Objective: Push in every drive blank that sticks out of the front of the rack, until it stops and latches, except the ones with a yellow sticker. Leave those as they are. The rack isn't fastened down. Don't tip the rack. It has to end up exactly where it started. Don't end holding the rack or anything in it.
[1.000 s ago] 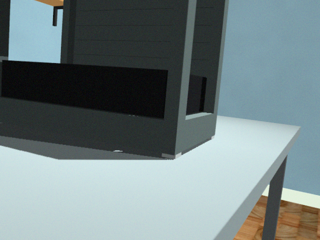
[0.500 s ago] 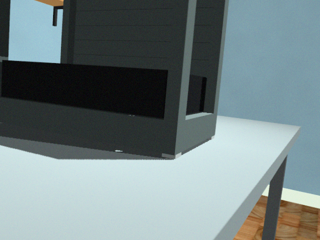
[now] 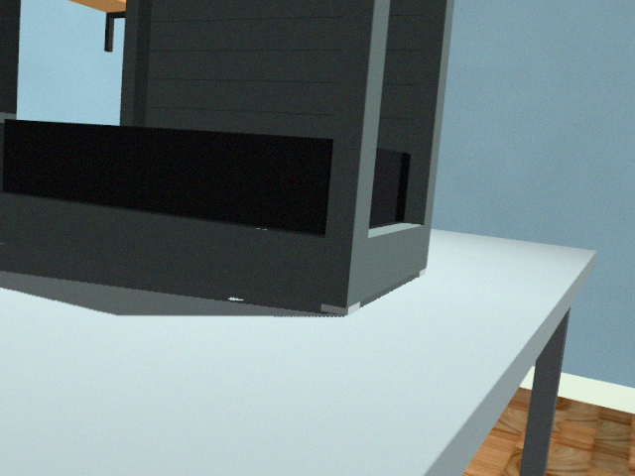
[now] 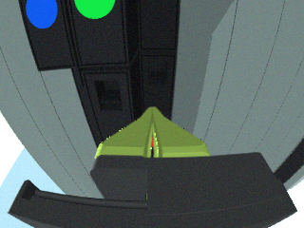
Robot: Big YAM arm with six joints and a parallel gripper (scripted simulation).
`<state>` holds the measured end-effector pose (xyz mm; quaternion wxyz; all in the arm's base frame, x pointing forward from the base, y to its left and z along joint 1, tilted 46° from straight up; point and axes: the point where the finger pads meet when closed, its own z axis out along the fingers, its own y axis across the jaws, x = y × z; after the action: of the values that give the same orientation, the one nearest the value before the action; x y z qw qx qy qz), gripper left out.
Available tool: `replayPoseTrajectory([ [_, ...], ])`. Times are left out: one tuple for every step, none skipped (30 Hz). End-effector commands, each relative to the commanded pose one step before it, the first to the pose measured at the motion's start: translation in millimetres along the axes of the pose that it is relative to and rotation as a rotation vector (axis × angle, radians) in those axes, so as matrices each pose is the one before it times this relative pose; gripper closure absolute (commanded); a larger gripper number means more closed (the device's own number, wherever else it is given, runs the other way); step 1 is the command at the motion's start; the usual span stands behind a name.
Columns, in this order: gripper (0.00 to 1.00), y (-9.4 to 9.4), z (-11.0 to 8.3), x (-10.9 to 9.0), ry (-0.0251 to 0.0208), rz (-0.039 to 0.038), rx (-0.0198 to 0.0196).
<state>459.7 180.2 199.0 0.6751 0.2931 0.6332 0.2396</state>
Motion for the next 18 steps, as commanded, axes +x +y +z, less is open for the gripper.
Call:
replayPoseTrajectory([
  [1.00, 0.72, 27.20, -4.25, -0.03291, 0.02199, 0.02369],
  [1.00, 0.37, -1.60, -0.78, -0.00339, 0.00264, -0.00089],
  [1.00, 1.30, -2.81, -1.32, -0.00491, 0.00601, -0.00483],
  [1.00, -21.30, -17.64, 5.43, 0.02388, -0.02814, 0.02306],
  [1.00, 8.19, -11.17, 6.30, 0.01355, 0.00454, -0.02071],
  [1.00, 4.76, -8.80, -1.59, -0.00078, 0.00704, -0.01009],
  [1.00, 3.23, -8.57, -4.40, -0.00676, 0.00882, -0.00634],
  [1.00, -0.49, -9.12, 0.02, 0.00021, 0.00014, 0.00044],
  [1.00, 0.00, 0.00, 0.00, 0.00000, 0.00000, 0.00000],
  [1.00, 0.00, 0.00, 0.00, 0.00000, 0.00000, 0.00000],
  [1.00, -0.51, -9.46, 0.02, 0.00023, 0.00015, 0.00047],
  [1.00, -0.51, -9.37, 0.03, 0.00024, 0.00014, 0.00047],
  [1.00, -0.48, -8.98, 0.03, 0.00024, -0.00175, 0.00046],
  [1.00, -0.45, -8.35, 0.03, 0.00023, -0.00234, 0.00044],
  [1.00, -0.42, -7.53, 0.03, 0.00022, -0.00222, 0.00040],
  [1.00, -0.35, -6.54, 0.03, 0.00020, -0.00209, 0.00035],
  [1.00, -0.30, -5.47, 0.03, 0.00017, -0.00187, 0.00030],
  [1.00, -0.24, -4.34, 0.02, 0.00014, -0.00157, 0.00024],
])
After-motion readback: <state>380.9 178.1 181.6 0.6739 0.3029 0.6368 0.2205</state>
